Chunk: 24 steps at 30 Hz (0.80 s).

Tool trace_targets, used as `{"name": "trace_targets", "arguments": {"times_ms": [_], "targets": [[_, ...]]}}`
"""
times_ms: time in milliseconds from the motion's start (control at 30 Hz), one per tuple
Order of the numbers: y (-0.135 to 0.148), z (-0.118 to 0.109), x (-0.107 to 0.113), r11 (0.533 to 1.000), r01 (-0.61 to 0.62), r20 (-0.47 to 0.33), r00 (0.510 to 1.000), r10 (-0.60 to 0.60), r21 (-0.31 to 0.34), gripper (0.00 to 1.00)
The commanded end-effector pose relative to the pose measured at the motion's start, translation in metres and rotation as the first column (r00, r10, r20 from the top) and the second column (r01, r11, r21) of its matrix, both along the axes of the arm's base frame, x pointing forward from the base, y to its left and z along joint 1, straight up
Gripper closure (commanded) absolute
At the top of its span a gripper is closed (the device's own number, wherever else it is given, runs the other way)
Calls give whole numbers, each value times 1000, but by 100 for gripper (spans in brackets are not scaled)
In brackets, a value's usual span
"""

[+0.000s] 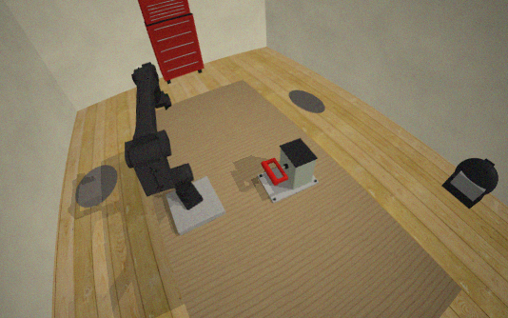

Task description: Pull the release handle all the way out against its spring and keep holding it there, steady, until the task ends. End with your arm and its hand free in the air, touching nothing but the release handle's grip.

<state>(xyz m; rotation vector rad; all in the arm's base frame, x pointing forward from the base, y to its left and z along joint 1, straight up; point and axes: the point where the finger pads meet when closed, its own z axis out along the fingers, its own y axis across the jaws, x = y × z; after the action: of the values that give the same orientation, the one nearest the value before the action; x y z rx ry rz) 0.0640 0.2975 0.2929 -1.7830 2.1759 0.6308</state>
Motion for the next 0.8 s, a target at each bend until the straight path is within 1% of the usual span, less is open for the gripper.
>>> {"name": "trace_targets", "arguments": {"times_ms": [0, 600, 767], "targets": [[1, 4, 0, 1000, 0, 3, 1000, 0, 8, 0], [1, 4, 1, 1000, 1, 2, 1000, -1, 8, 0], [0, 2, 10, 999, 49, -8, 999, -49, -2, 0]]}}
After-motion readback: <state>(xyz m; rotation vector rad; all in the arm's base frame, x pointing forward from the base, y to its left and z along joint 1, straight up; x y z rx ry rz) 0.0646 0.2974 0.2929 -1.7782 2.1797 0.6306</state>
